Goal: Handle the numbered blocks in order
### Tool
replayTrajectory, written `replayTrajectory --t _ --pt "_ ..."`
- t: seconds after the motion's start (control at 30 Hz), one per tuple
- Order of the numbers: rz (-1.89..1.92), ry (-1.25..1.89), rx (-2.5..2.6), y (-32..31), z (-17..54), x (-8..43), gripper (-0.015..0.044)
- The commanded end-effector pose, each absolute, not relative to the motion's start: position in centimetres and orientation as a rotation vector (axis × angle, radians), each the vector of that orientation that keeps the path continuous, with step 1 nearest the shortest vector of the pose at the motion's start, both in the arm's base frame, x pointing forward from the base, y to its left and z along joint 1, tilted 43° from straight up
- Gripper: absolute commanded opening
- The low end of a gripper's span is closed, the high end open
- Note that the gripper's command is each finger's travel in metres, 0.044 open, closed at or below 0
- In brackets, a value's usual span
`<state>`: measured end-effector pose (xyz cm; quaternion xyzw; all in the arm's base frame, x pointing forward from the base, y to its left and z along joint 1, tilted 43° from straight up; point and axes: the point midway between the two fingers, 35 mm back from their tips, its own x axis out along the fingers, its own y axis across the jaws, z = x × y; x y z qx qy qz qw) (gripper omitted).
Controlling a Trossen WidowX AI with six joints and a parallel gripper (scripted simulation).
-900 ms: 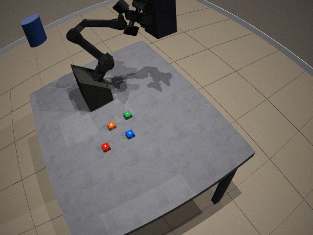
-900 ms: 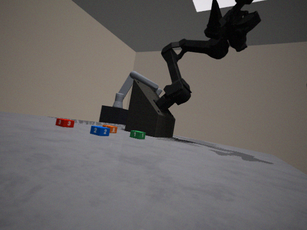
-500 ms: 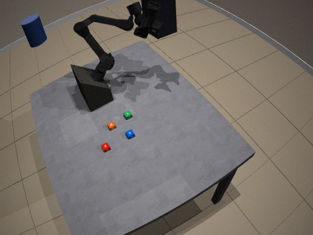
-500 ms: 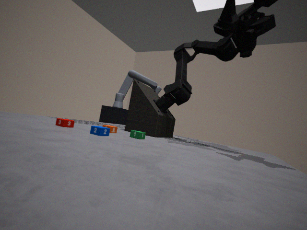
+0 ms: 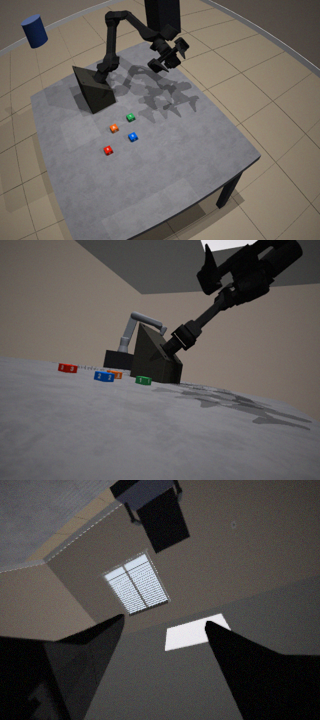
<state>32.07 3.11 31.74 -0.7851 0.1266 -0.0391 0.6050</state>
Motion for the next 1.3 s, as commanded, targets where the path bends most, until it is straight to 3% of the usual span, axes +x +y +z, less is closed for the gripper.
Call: replayTrajectory --t 0.0,0.2,0.43,0.7,1.27 --pt "0.143 0.478 -1.713 1.1 25.0 35.2 0.0400" --pt "0.438 0.816 -1.351 -3.1 14.2 35.5 0.0400" --pt "0.615 1.235 -0.532 -6.9 3.5 29.9 0.0400" --pt "0.535 1.460 0.567 -7.5 -0.4 23.7 0.0400" --pt "0.524 1.463 0.638 -7.6 -0.4 23.4 0.0400"
